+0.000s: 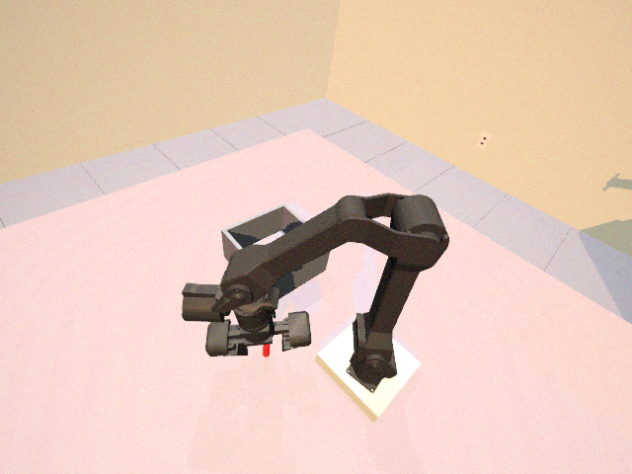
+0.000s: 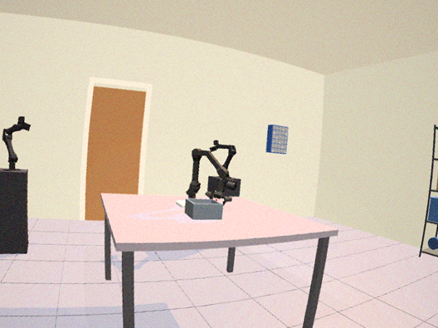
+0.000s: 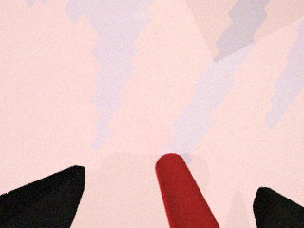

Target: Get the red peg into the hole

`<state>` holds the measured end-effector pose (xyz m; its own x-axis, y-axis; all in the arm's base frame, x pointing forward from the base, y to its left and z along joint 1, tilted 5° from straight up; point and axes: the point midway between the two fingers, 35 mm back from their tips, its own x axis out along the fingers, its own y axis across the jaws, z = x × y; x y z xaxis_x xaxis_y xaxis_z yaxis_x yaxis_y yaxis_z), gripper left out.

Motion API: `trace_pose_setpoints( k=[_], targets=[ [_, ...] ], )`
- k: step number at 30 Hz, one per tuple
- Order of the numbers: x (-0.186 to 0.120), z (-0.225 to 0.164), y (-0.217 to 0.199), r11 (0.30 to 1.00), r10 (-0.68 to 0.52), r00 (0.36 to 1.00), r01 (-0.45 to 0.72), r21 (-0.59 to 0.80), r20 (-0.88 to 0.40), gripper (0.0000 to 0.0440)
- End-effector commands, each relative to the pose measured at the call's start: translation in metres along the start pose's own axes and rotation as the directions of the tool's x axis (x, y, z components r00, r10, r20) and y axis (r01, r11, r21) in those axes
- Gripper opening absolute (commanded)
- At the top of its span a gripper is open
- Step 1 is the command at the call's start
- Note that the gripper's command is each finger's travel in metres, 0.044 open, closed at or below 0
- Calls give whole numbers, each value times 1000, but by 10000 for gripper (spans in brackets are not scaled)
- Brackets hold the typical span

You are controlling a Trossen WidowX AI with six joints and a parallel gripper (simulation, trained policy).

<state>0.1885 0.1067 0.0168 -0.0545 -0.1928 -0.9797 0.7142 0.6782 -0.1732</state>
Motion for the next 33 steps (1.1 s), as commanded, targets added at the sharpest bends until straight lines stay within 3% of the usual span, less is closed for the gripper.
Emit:
trace_pose_setpoints(
  k=[1,10,33],
  targets=[
    [9,0,-3,1000,-26,1000,26,-11,1,229],
    [13,-1,-11,996,-81,997,81,-22,-4,6],
    [-92,67,-21,1000,9,978,-14,19,210,0]
  ],
)
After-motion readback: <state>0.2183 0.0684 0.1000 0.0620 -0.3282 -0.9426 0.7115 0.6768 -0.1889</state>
